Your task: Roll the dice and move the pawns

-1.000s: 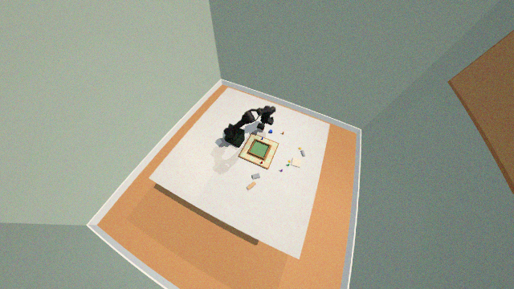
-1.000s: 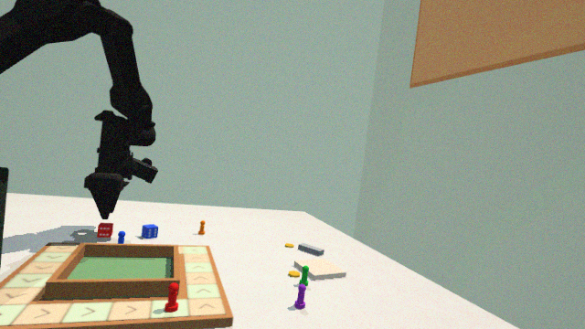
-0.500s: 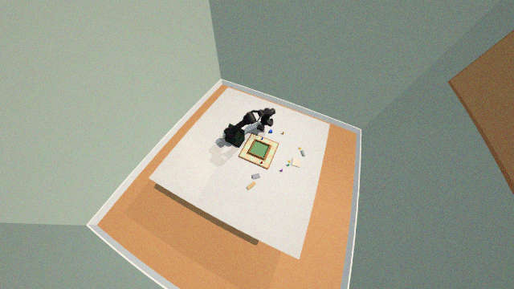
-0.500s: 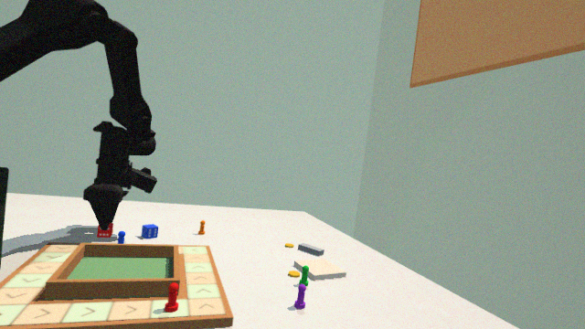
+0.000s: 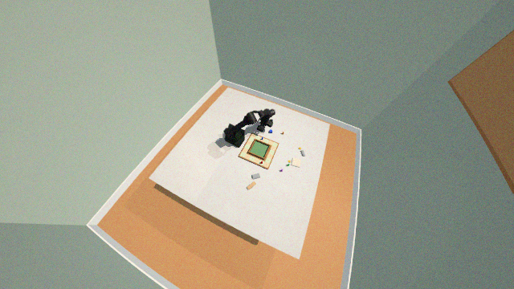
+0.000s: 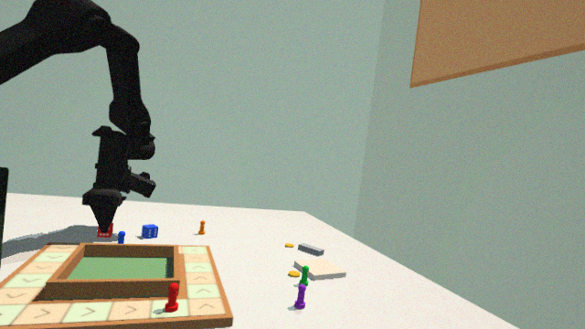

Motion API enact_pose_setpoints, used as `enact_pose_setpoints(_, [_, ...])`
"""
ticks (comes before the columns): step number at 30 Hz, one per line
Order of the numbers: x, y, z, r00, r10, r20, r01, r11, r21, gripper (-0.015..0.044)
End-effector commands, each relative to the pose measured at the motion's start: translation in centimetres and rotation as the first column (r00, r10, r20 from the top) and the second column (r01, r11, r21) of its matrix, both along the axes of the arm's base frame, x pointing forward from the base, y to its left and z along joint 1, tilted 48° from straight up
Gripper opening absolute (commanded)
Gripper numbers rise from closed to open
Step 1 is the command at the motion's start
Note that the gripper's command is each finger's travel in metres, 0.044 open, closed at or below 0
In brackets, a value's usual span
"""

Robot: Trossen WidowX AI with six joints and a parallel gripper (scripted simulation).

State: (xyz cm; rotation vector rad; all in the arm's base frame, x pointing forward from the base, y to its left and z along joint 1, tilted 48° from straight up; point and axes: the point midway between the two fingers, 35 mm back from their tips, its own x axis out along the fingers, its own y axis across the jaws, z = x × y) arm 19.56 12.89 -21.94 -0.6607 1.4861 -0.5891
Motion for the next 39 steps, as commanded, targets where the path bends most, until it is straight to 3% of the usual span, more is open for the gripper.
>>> enact_pose_setpoints(1, [0.0, -0.2, -0.1, 1.0, 0.006, -0.004, -0.006, 1.0, -0.005, 0.0051])
enact_pose_setpoints(3, [0.0, -0.1, -0.1, 1.0, 0.006, -0.005, -0.006, 1.0, -0.003, 0.0])
enact_pose_setpoints(26, [-0.8, 9.2, 7.5, 1.0, 0.006, -0.008, -0.006, 1.0, 0.002, 0.0])
enact_pose_setpoints(33, [-0.8, 9.4, 7.8, 1.0, 0.009, -0.011, -0.009, 1.0, 0.0, 0.0])
enact_pose_setpoints(39, [0.7, 8.3, 9.2, 0.989, 0.106, -0.108, -0.105, 0.994, 0.014, 0.0])
